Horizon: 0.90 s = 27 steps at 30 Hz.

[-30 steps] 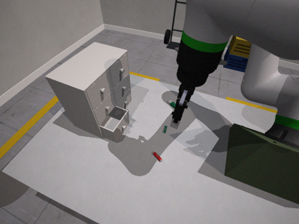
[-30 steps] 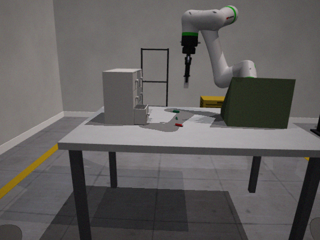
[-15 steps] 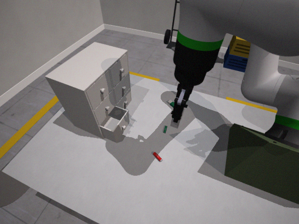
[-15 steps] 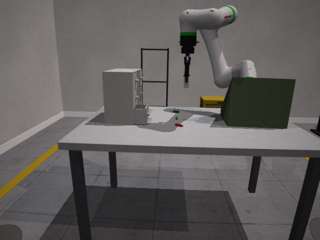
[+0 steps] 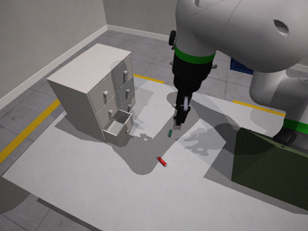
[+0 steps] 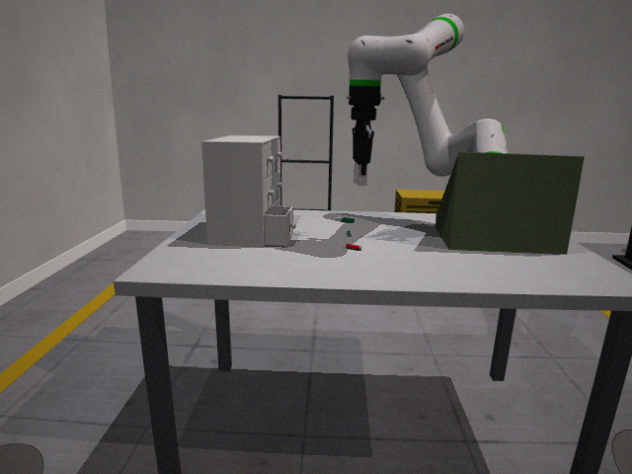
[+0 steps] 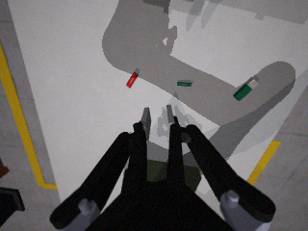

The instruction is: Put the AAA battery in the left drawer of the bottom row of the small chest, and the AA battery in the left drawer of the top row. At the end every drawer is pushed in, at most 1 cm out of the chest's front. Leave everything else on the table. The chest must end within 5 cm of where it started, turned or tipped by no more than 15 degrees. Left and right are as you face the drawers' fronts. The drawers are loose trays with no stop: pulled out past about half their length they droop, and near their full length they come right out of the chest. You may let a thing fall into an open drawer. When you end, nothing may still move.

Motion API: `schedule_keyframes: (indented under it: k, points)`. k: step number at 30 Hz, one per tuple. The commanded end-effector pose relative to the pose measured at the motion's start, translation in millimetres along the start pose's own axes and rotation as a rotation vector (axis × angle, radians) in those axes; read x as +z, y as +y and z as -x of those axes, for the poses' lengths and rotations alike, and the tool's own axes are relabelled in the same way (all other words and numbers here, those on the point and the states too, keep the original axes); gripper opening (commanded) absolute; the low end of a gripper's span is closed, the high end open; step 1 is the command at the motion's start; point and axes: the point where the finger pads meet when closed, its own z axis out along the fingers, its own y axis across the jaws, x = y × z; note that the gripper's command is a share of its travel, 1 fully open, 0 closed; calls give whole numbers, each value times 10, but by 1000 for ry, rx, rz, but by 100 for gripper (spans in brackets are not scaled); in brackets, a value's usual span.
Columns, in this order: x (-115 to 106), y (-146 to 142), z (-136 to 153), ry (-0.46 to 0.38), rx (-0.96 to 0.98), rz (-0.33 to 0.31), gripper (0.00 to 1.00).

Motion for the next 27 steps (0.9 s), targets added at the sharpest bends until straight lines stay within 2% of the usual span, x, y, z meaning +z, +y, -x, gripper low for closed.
schedule_keyframes:
  k: [1,2,3,5,8,11,13,15,16,20,23,24,27]
  points:
    - [338,257,-89,5,-279,-8,20]
    - [437,326,-95,5,-316,-6,20]
    - [437,326,-95,5,-354,-6,20]
    - [629,456,-97,4,-433,-2,20]
    - [720,514,-93,4,-552,0,20]
    - [954,655,-68,2,-672,4,20]
    - [1015,689,-58,1,-752,5,20]
    - [1015,689,-58,1,-752,5,20]
    - [1067,718,-49,1,-871,5,20]
    - [1181,778,-24,2,-1020,4,20]
    - [1193,785,-22,5,-1140,0,20]
    - [1193,785,-22,7,-1180,-2,15]
    - [1193,785,-22,13,-1299,-12,15]
